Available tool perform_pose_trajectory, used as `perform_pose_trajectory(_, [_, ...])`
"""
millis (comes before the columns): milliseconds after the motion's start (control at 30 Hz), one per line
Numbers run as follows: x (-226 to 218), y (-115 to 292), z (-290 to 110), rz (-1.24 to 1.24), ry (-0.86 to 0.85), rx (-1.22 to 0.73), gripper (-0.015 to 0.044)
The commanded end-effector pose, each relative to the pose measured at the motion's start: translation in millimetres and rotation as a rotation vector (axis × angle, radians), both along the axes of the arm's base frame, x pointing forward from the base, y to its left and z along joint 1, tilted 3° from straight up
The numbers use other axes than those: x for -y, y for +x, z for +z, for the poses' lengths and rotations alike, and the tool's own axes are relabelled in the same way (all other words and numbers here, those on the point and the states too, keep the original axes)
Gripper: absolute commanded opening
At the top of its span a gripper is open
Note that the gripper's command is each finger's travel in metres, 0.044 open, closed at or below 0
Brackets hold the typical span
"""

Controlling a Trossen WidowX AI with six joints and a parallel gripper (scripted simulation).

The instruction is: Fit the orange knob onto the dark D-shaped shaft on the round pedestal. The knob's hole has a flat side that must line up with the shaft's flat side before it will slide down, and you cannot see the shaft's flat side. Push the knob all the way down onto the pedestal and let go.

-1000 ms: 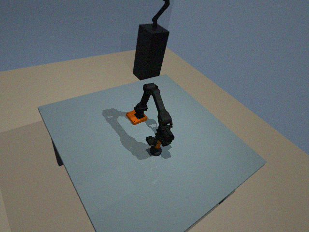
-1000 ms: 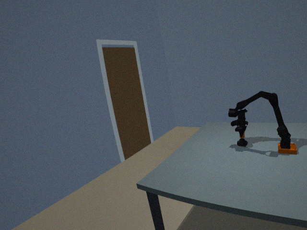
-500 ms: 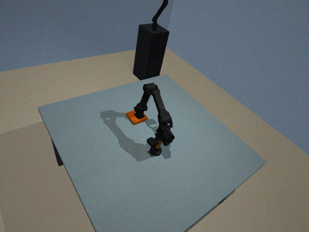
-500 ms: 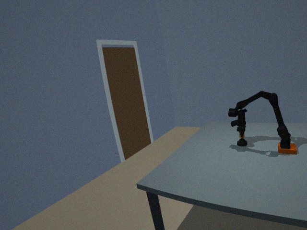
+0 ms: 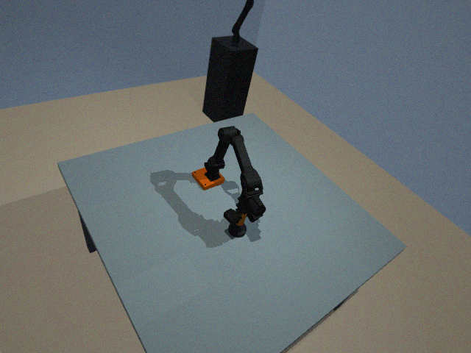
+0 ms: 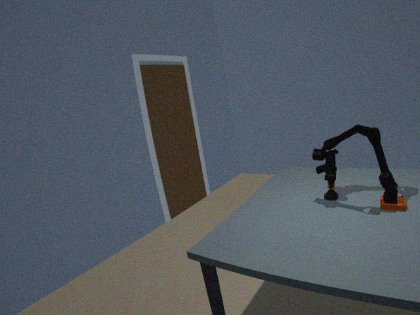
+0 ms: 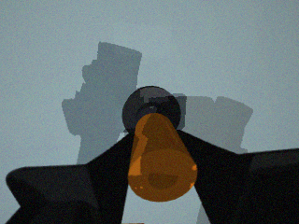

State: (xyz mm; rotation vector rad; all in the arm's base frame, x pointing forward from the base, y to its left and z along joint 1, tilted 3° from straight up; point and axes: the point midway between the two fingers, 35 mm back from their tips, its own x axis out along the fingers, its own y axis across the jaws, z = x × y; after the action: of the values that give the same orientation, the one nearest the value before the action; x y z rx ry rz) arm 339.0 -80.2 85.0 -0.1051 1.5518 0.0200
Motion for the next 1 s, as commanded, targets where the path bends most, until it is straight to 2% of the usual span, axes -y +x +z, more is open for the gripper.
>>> perform_pose_trajectory(0, [0.4, 1.1, -0.3, 0.007, -0.002, 0.0, 0.0])
perform_pose_trajectory(367, [0.3, 0.7, 3.8, 0.016, -0.002, 0.0, 0.0])
perform_pose_trajectory(600, [0.3, 0.6, 2.9, 0.216, -0.006, -0.011, 0.0])
perform_pose_trajectory(967, [0.2, 0.3, -0.1, 0.216, -0.006, -0.011, 0.0])
